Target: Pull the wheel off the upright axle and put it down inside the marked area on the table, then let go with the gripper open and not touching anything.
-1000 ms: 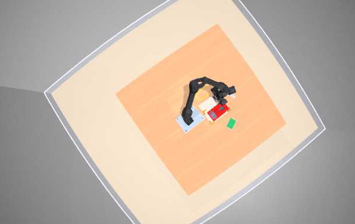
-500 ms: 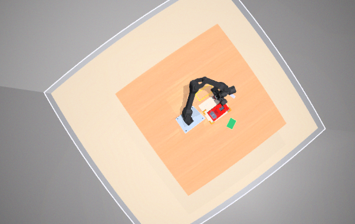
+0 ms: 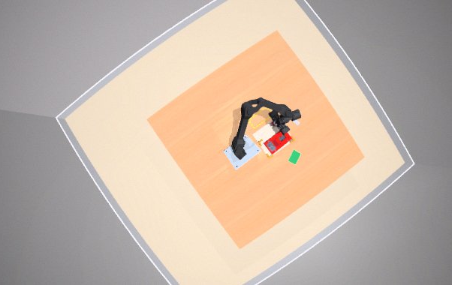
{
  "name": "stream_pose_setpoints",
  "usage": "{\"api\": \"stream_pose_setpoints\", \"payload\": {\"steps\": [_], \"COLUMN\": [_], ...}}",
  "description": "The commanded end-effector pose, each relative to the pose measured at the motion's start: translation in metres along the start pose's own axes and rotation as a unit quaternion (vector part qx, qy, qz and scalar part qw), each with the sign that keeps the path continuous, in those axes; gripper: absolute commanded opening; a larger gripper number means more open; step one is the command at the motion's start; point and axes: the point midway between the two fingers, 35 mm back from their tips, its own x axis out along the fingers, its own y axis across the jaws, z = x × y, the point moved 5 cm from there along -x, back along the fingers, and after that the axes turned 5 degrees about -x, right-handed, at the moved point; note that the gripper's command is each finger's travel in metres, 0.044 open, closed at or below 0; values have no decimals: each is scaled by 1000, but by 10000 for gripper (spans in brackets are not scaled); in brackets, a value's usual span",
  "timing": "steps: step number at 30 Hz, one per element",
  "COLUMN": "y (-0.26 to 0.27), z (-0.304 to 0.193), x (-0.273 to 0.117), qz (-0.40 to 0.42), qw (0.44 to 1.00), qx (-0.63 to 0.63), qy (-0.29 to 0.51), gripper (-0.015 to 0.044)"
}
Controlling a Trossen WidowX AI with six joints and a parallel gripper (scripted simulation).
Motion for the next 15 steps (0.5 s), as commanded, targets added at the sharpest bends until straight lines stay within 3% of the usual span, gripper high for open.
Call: {"api": "stream_pose_setpoints", "payload": {"steps": [1,15], "y": [0,0], "z": [1,1], "x": [-6,-10], "qz": [-1,-1], "qw": [1000,1000], "qx": [-1,0], "qy": [-5,-6], "gripper": [0,0]}}
